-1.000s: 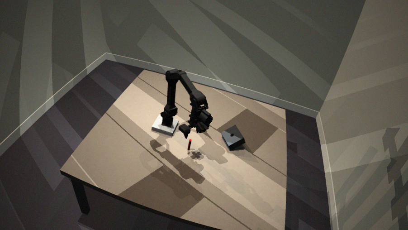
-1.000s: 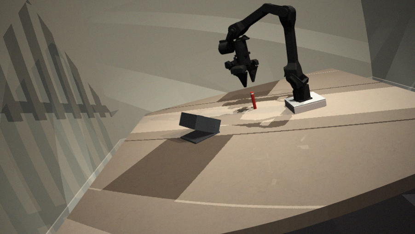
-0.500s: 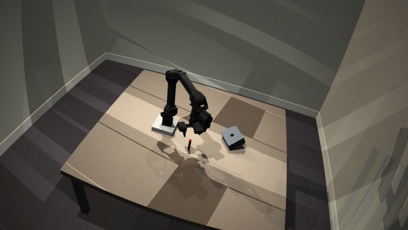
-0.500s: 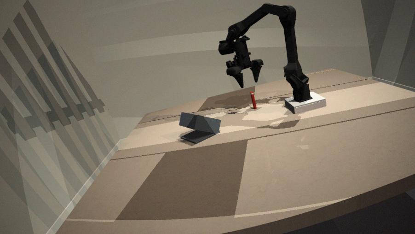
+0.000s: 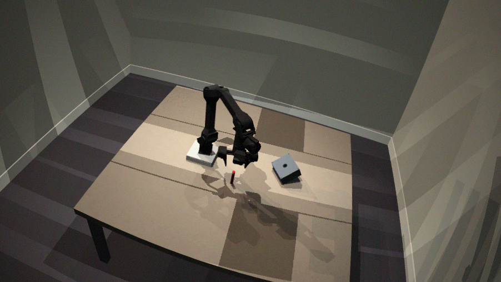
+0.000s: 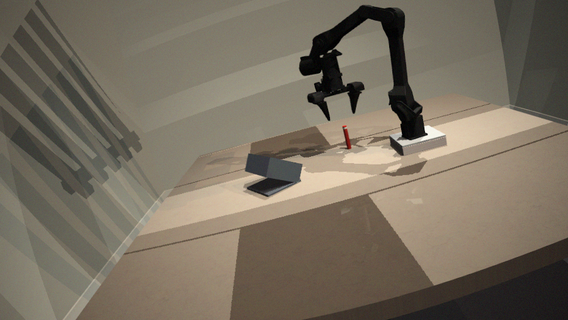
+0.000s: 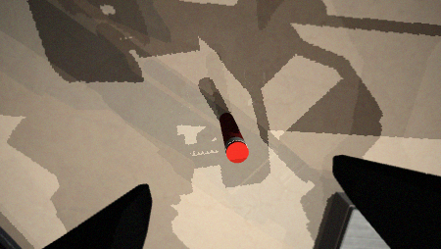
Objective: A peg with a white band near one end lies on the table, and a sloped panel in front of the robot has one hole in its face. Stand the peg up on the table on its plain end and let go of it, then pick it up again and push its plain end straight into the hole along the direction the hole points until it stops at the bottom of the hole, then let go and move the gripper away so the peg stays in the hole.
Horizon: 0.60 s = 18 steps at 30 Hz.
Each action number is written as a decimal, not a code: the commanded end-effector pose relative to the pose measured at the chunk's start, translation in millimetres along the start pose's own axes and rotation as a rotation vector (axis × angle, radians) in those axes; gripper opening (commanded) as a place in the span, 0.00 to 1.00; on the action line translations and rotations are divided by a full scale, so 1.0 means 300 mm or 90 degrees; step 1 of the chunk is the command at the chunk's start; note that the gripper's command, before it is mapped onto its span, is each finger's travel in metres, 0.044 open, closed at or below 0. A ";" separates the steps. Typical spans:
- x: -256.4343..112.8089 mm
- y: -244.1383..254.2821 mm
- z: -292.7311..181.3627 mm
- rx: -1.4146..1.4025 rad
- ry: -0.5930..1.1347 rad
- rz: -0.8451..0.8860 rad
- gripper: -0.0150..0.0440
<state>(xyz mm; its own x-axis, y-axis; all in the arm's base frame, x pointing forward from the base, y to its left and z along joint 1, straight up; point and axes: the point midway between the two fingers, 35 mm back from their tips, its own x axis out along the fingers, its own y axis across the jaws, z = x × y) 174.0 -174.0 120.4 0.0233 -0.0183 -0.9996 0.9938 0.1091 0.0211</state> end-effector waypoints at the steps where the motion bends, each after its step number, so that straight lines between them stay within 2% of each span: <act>1: 0.009 -0.005 -0.002 0.076 0.001 -0.005 1.00; 18: 0.019 -0.005 -0.002 0.345 0.000 -0.006 1.00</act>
<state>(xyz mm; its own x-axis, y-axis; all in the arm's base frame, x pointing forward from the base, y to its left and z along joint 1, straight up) 174.0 -174.1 117.4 0.0232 -0.0183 -0.9996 0.9427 -0.3325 0.0279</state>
